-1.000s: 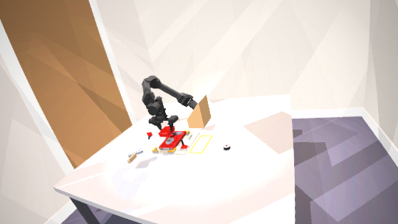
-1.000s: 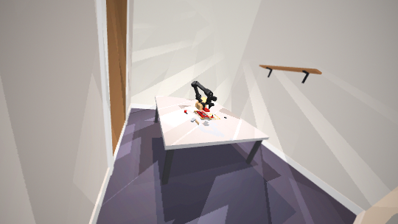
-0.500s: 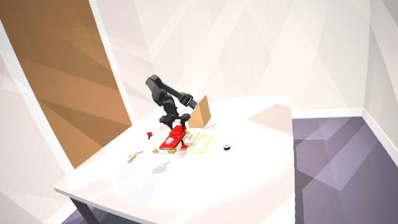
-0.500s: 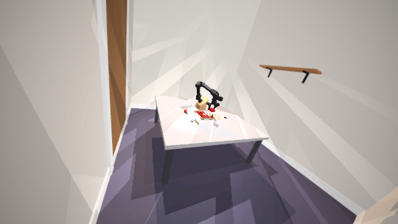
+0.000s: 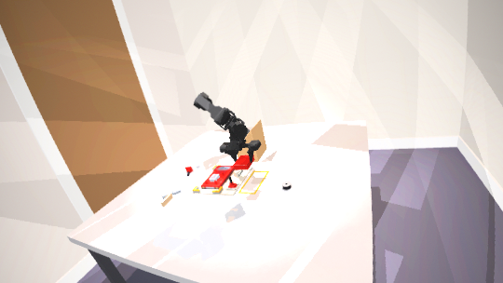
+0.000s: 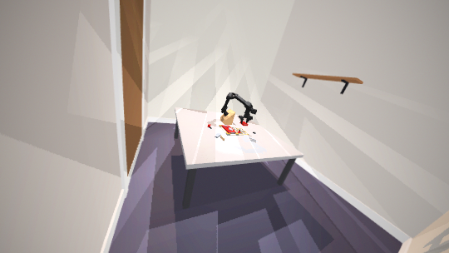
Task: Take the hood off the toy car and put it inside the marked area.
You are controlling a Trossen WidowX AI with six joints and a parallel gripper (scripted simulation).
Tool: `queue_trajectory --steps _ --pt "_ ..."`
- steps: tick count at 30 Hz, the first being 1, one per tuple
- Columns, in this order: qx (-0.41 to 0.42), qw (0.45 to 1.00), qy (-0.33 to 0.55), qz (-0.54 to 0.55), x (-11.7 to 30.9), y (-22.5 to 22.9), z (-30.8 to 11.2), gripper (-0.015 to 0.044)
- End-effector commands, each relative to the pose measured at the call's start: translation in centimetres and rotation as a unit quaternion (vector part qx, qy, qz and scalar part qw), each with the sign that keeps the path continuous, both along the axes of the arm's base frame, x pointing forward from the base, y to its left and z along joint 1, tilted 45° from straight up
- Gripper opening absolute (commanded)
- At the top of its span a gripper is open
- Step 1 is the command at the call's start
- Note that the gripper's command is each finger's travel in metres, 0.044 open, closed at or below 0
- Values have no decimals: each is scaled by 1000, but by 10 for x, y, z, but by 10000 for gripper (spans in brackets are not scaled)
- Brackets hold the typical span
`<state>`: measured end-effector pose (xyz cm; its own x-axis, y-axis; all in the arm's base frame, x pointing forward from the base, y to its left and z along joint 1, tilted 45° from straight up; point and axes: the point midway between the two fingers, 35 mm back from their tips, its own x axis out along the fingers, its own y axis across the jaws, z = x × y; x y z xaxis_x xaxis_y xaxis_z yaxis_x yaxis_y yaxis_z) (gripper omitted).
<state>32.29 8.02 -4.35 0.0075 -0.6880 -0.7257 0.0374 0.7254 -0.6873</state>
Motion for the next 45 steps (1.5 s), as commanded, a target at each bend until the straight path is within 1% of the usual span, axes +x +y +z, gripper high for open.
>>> queue_trajectory --steps 1,45 --pt "-3 1000 1 -5 -7 14 -17 0" --pt "-3 1000 0 -5 -6 -9 -43 0"
